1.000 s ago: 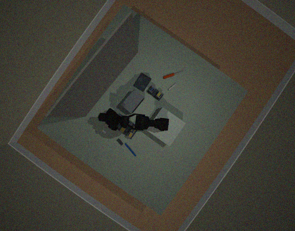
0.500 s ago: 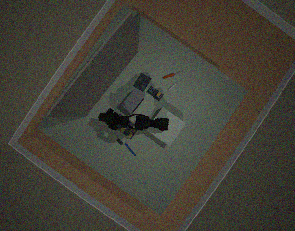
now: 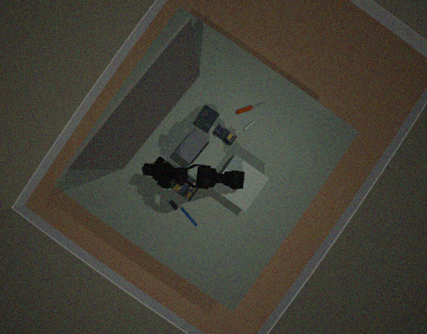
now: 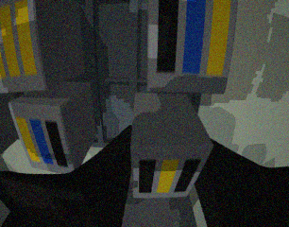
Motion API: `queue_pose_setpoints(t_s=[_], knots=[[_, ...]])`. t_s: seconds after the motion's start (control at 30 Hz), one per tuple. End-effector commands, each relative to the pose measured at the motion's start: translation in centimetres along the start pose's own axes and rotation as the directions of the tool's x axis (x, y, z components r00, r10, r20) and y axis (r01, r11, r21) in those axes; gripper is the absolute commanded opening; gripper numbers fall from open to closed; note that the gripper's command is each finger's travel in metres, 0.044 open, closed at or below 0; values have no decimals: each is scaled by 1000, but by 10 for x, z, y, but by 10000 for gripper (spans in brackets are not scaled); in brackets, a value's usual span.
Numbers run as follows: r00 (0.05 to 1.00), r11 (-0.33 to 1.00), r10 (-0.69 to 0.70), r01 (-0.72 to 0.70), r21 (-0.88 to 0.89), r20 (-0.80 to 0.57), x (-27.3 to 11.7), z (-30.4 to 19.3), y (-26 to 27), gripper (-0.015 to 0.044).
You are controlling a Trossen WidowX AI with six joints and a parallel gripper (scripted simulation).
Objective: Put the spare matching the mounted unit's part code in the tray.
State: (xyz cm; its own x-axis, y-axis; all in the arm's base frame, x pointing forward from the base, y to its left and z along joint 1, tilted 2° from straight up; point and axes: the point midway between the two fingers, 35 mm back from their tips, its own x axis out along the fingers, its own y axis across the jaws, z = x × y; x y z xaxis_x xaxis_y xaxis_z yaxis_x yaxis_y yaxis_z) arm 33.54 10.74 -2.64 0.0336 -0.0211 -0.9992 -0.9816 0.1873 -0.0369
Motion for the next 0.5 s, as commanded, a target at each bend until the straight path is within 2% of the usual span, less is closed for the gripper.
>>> queue_pose_setpoints(t_s=[0.0, 0.2, 0.47], knots=[[1000, 1000, -22, 22, -1, 11, -28, 3, -6, 0], [1000, 1000, -23, 23, -4, 9, -71, 1, -3, 0], [1000, 1000, -27, 27, -5, 15, -82, 4, -5, 0]])
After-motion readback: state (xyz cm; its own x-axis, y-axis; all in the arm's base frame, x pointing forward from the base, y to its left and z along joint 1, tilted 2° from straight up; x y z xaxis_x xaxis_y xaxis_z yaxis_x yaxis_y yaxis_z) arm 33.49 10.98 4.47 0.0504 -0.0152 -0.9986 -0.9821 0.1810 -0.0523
